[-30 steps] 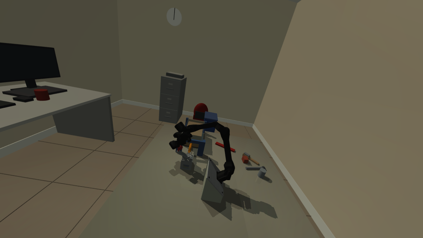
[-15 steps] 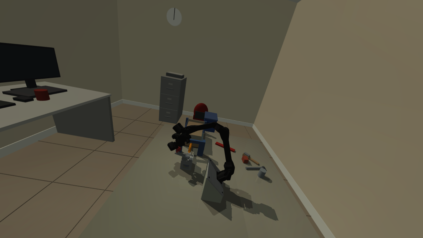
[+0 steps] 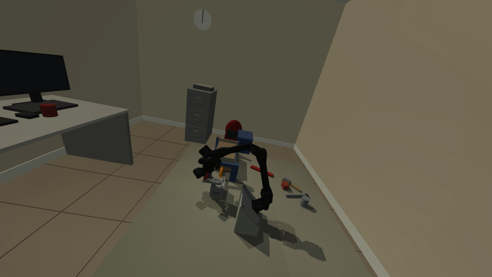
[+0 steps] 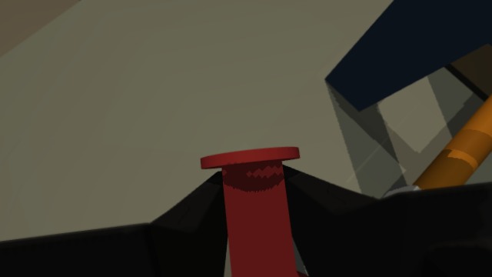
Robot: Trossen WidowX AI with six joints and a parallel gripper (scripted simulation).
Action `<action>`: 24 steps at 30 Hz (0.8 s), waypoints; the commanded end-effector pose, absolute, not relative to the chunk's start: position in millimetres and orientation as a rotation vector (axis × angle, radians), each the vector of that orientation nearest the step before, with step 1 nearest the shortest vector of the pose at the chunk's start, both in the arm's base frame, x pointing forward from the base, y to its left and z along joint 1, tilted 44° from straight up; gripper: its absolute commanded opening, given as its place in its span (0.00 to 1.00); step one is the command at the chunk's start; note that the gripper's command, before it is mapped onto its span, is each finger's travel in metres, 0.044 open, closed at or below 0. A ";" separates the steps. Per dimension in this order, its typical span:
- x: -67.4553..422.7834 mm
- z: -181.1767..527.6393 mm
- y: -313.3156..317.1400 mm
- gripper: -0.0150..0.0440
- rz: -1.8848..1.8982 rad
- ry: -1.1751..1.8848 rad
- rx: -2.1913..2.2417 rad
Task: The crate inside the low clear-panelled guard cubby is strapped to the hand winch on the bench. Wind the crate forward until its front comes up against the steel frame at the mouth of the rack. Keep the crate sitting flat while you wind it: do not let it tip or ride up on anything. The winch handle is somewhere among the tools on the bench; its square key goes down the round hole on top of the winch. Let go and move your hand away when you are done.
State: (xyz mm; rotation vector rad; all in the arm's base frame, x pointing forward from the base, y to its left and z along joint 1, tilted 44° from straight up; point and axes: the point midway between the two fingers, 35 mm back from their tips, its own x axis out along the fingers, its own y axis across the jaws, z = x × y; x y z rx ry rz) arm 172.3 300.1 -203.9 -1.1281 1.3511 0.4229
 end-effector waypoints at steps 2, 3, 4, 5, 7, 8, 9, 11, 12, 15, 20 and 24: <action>152.0 -203.9 293.5 0.25 0.433 1.385 -1.138; 150.1 -203.5 293.1 0.25 0.433 1.385 -1.138; 148.9 -203.3 292.9 0.25 0.434 1.385 -1.138; 147.0 -202.8 292.5 0.25 0.434 1.385 -1.138; 143.9 -202.0 291.7 0.25 0.434 1.386 -1.138; 142.7 -201.7 291.4 0.25 0.434 1.386 -1.138; 140.8 -201.2 290.9 0.25 0.434 1.386 -1.138; 137.8 -200.3 290.1 0.25 0.434 1.386 -1.138; 136.6 -200.0 289.7 0.25 0.434 1.386 -1.138; 131.8 -198.3 288.1 0.25 0.434 1.387 -1.138; 125.1 -195.7 285.4 0.25 0.435 1.387 -1.139; 119.6 -193.2 282.8 0.25 0.435 1.388 -1.139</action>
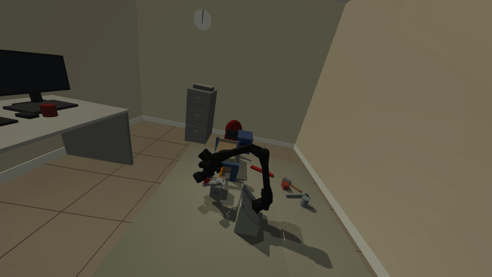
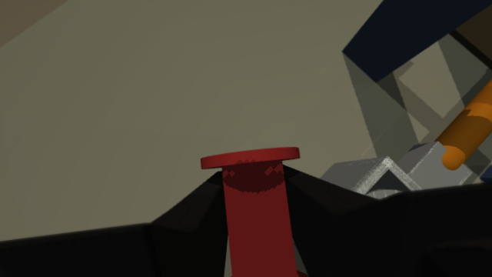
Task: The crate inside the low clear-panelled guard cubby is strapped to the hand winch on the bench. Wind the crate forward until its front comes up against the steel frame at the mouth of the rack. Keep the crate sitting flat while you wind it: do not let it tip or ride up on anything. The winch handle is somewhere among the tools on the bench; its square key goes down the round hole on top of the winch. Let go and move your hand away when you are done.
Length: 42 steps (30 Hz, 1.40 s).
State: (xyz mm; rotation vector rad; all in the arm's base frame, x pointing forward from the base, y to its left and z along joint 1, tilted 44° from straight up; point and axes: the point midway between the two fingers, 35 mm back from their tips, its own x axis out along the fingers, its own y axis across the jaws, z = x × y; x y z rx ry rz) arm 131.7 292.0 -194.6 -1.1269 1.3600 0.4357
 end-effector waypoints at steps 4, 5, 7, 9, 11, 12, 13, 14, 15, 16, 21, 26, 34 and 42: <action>114.4 -190.5 280.0 0.25 0.435 1.388 -1.139; 112.9 -189.6 279.1 0.25 0.435 1.388 -1.139; 110.4 -188.1 277.5 0.25 0.435 1.389 -1.139; 108.0 -186.6 275.9 0.25 0.435 1.389 -1.139; 105.7 -185.1 274.3 0.25 0.435 1.389 -1.139; 104.9 -184.5 273.6 0.25 0.435 1.389 -1.139; 103.5 -183.5 272.6 0.25 0.435 1.389 -1.139; 102.7 -182.9 271.9 0.25 0.435 1.389 -1.139; 101.3 -181.8 270.8 0.25 0.435 1.390 -1.140; 100.6 -181.2 270.1 0.25 0.435 1.390 -1.140; 95.4 -176.6 265.2 0.25 0.435 1.390 -1.140; 91.2 -172.3 260.5 0.25 0.435 1.391 -1.140; 85.4 -164.5 252.0 0.25 0.435 1.392 -1.141; 81.2 -156.3 243.0 0.25 0.435 1.392 -1.142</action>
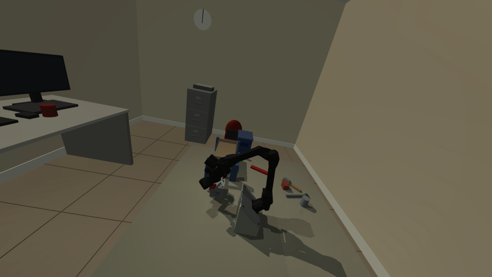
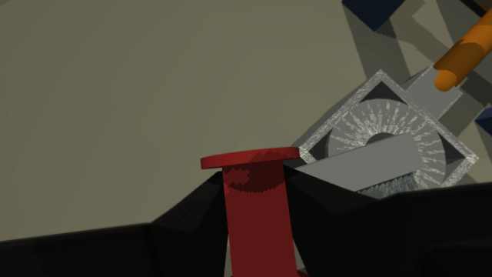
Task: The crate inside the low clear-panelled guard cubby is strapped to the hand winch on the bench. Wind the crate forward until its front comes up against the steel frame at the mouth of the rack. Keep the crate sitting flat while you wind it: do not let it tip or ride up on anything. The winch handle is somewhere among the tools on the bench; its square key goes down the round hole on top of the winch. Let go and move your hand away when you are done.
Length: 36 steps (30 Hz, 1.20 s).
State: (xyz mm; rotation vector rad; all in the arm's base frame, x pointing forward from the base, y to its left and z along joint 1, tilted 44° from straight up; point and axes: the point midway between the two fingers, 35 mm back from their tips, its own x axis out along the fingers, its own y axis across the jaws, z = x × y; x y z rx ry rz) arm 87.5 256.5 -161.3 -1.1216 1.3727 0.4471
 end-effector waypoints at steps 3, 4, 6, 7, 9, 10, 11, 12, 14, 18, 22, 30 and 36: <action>80.0 -152.9 239.3 0.25 0.434 1.393 -1.142; 79.7 -152.1 238.4 0.25 0.434 1.393 -1.142; 79.1 -150.0 236.1 0.25 0.434 1.393 -1.142; 78.8 -148.7 234.6 0.25 0.434 1.393 -1.142; 78.4 -146.6 232.2 0.25 0.434 1.393 -1.143; 78.2 -145.8 231.3 0.25 0.434 1.393 -1.143; 78.0 -144.4 229.9 0.25 0.434 1.393 -1.143; 77.9 -143.6 229.0 0.25 0.434 1.393 -1.143; 77.8 -141.5 226.6 0.25 0.434 1.393 -1.143; 77.7 -137.2 221.8 0.25 0.433 1.393 -1.144; 78.1 -132.9 217.0 0.25 0.433 1.394 -1.144; 83.2 -118.5 200.9 0.25 0.432 1.394 -1.145; 89.4 -107.9 188.9 0.25 0.430 1.394 -1.147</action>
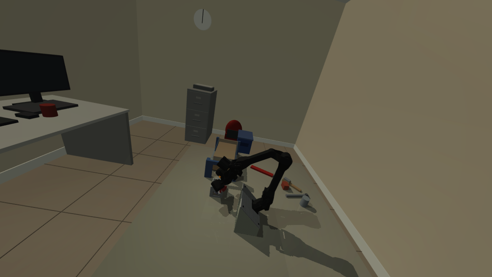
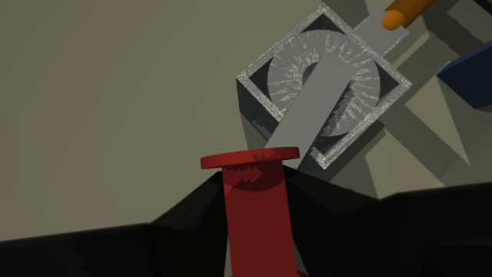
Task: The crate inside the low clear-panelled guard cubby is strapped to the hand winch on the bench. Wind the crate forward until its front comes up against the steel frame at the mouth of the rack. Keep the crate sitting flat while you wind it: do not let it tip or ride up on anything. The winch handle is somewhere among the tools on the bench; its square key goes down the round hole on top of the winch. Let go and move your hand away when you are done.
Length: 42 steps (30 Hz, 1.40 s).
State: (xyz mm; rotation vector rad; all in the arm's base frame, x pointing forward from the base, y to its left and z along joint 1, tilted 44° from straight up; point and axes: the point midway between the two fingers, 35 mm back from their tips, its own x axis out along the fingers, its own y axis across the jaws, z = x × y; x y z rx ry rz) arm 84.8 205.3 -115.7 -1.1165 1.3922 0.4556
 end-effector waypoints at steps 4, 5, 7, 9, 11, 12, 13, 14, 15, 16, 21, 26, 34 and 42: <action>92.7 -104.2 184.6 0.25 0.430 1.394 -1.147; 93.3 -103.5 183.8 0.25 0.430 1.394 -1.147; 95.1 -101.7 181.8 0.25 0.429 1.394 -1.147; 97.0 -100.0 179.8 0.25 0.429 1.394 -1.147; 98.9 -98.3 177.8 0.25 0.429 1.394 -1.148; 100.2 -97.2 176.6 0.25 0.429 1.394 -1.148; 101.0 -96.6 175.9 0.25 0.429 1.394 -1.148; 102.3 -95.6 174.7 0.25 0.429 1.394 -1.148; 103.1 -95.0 174.0 0.25 0.428 1.394 -1.148; 104.5 -94.0 172.8 0.25 0.428 1.394 -1.148; 110.0 -90.4 168.6 0.25 0.428 1.393 -1.149; 116.5 -86.8 164.3 0.25 0.427 1.393 -1.149; 127.2 -82.0 158.5 0.25 0.426 1.393 -1.150; 138.8 -78.1 153.8 0.25 0.425 1.392 -1.150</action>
